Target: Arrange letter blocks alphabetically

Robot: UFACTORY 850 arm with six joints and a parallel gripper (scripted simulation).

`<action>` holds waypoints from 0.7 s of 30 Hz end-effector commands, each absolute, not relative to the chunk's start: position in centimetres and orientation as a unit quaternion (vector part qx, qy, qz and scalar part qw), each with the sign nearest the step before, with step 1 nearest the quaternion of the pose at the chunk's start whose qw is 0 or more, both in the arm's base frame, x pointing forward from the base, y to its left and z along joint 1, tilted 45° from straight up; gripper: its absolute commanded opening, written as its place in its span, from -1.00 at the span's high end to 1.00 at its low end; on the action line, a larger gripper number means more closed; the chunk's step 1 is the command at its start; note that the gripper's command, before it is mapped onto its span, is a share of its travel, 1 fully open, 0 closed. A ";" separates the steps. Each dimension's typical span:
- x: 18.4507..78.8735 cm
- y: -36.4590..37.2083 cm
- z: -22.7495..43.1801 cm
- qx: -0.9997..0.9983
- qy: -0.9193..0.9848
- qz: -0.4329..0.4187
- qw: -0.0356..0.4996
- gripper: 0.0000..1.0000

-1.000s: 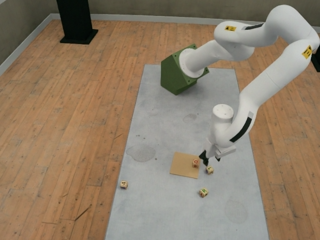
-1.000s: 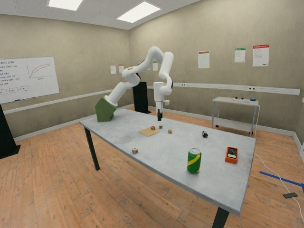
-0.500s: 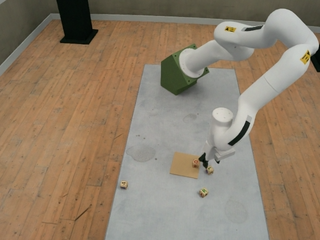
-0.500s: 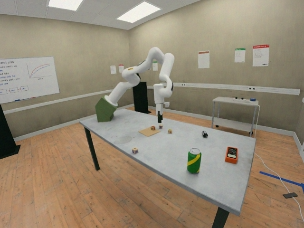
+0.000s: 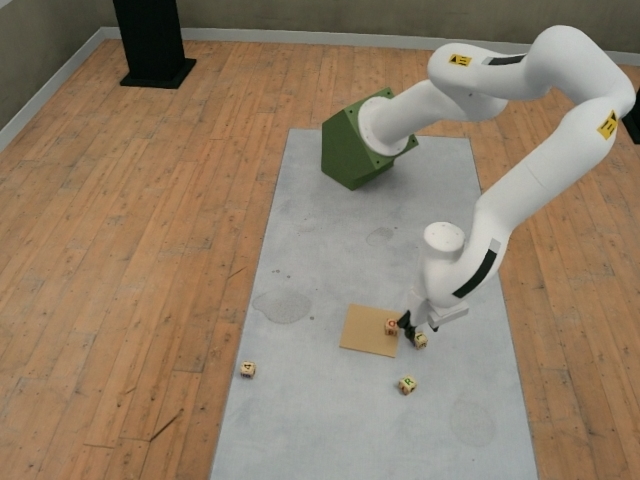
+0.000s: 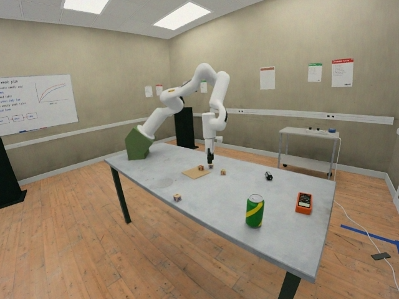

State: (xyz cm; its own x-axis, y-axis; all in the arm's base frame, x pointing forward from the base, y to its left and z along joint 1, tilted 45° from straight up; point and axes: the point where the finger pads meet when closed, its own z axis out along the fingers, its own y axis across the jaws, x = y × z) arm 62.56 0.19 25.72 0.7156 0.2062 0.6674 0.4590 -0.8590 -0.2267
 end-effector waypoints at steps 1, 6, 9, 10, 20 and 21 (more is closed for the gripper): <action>62.8 0.3 25.6 -0.906 -0.183 -0.330 0.192 -0.38; 62.9 0.4 25.4 -0.906 -0.183 -0.330 0.192 -0.38; 63.0 0.5 25.3 -0.906 -0.183 -0.330 0.192 -0.38; 63.0 0.5 25.3 -0.906 -0.183 -0.330 0.192 -0.38; 63.0 0.5 25.3 -0.906 -0.183 -0.330 0.192 -0.38; 63.0 0.5 25.3 -0.906 -0.183 -0.330 0.192 -0.38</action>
State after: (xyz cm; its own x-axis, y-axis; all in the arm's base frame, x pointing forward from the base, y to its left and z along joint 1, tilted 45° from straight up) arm 62.96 0.53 25.24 0.7156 0.2061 0.6674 0.4589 -0.8590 -0.2268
